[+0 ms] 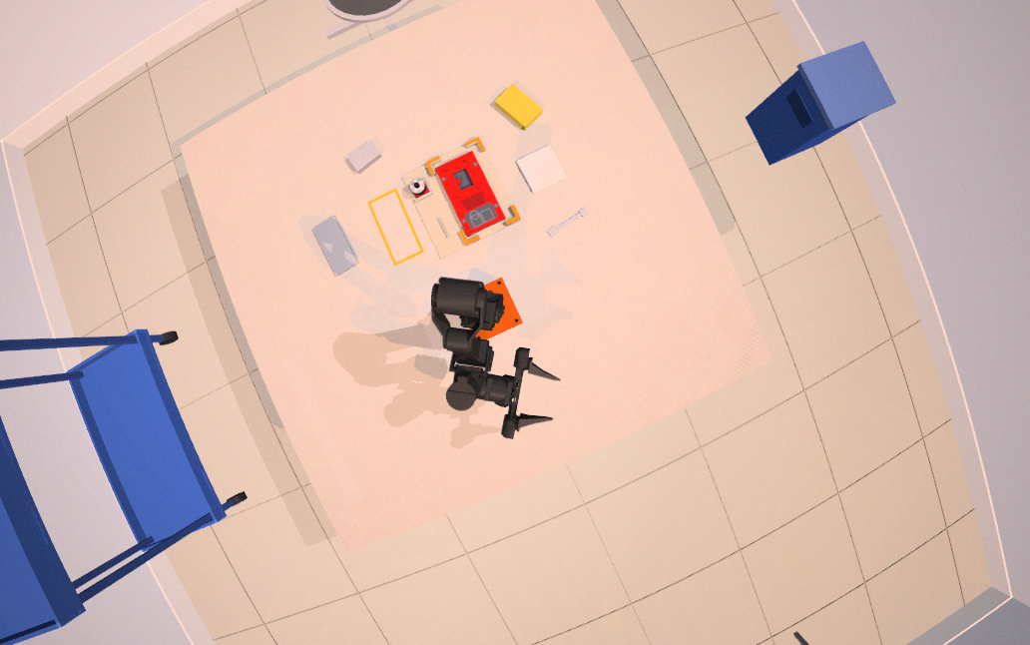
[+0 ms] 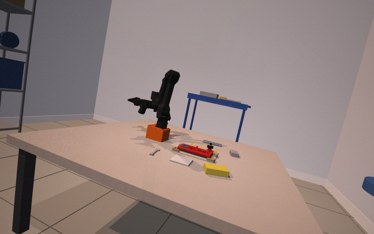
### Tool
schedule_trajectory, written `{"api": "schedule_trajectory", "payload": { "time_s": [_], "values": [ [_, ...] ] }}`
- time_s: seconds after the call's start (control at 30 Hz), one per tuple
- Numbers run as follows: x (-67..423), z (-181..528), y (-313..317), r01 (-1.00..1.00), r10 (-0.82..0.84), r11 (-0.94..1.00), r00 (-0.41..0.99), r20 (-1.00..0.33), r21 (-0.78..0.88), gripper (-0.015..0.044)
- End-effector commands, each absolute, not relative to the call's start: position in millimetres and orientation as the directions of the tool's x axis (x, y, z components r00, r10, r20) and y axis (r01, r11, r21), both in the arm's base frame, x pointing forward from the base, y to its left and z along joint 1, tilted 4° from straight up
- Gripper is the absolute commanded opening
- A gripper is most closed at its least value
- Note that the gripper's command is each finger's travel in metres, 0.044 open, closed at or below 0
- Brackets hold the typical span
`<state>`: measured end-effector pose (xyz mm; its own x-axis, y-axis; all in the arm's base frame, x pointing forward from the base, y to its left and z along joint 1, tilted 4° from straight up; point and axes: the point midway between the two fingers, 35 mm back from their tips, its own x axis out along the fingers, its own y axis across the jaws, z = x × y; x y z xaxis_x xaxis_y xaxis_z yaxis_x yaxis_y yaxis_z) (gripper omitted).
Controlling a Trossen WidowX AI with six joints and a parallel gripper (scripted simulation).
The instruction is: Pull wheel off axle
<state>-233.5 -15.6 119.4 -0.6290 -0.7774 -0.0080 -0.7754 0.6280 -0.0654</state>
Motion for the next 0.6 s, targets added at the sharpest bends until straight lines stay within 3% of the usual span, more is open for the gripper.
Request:
{"api": "schedule_trajectory", "payload": {
  "time_s": [0.0,0.1,0.57],
  "values": [
    [-234.1,119.3,-14.2,-0.771,-0.773,0.633,-0.634,-0.009,-0.065,0.0374],
    [-242.3,118.3,6.7,-0.71,-0.712,0.702,-0.702,-0.016,-0.062,0.03],
    [-250.9,109.1,150.7,-0.233,-0.235,0.972,-0.966,-0.104,-0.03,0.03]
  ]
}}
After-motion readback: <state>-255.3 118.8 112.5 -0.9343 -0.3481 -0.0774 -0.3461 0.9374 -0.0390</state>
